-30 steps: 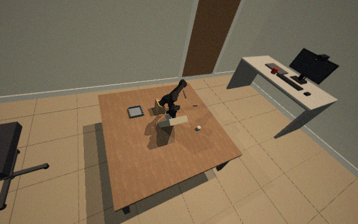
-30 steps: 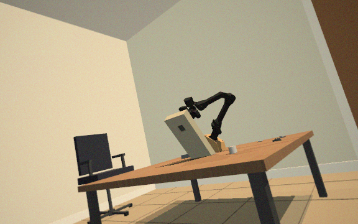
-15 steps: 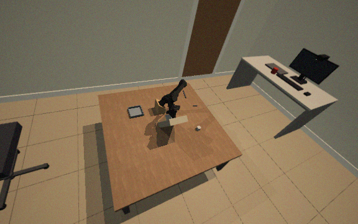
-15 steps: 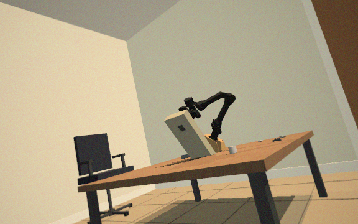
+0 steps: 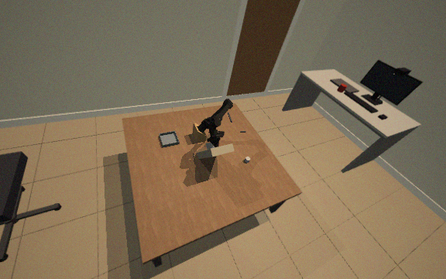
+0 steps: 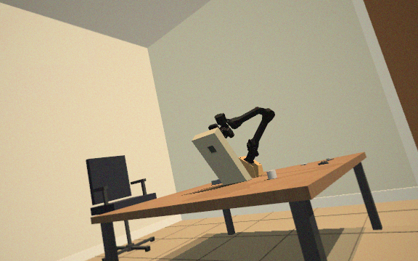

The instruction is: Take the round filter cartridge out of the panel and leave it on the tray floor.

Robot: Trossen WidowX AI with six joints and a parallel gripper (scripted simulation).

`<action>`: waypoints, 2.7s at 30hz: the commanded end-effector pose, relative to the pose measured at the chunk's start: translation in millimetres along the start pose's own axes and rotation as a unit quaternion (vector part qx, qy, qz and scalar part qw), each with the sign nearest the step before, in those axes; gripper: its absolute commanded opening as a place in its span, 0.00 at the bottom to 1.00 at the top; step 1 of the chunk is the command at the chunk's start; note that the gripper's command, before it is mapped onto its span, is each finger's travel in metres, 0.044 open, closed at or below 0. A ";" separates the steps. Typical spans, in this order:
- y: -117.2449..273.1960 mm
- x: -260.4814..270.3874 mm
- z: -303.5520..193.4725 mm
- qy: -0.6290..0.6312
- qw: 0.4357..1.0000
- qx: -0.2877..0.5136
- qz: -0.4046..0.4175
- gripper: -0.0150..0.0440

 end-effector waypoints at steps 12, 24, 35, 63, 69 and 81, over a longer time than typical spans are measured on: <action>-7.2 -0.1 0.1 -0.221 0.975 0.003 0.003 0.25; -8.0 -0.1 0.1 -0.419 0.908 0.004 0.002 0.25; -8.2 -0.1 0.1 -0.584 0.812 0.004 0.001 0.25; 40.5 -0.9 -4.5 -0.726 0.687 0.013 0.004 0.25; 68.3 -0.4 -0.8 -0.722 0.691 0.008 0.002 0.25; 71.1 1.8 0.2 -0.722 0.692 0.007 0.001 0.25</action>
Point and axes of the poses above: the point midway between the two fingers, 35 mm back from their tips, its own y axis back along the fingers, its own x axis across the jaws, z = x × y, the point moved 8 cm from there along y, back along the fingers, and after that the axes turned 9 degrees about y, right-handed, at the moved point
